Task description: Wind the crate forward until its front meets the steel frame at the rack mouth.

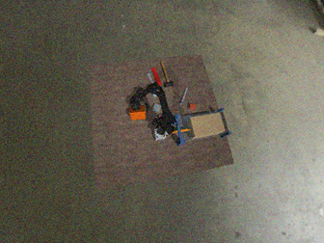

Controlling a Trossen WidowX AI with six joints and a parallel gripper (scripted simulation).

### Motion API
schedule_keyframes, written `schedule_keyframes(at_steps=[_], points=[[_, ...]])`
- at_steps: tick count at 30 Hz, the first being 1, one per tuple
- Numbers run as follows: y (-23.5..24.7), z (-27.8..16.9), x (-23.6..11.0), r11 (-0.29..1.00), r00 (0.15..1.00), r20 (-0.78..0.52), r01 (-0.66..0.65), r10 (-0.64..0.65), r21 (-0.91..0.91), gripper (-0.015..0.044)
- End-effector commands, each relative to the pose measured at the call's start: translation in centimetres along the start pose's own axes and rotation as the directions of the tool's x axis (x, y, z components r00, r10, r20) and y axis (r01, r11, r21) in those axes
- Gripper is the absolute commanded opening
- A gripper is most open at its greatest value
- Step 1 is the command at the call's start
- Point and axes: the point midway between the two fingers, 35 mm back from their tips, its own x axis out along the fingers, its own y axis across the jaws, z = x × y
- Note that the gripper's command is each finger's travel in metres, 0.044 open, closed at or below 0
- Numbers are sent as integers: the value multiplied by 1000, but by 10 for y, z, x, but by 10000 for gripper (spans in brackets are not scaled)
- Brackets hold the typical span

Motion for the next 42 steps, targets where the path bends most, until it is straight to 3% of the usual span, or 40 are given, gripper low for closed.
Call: schedule_keyframes(at_steps=[1, 12, 42], points=[[0, 2, 0, 1000, 1000, -25, -1, 1, 0, 0], [1, 1, 1, 1000, 1000, -14, -4, 4, 6, 0], [15, 3, 3, 950, 1000, -5, -23, 26, 312, 0]])
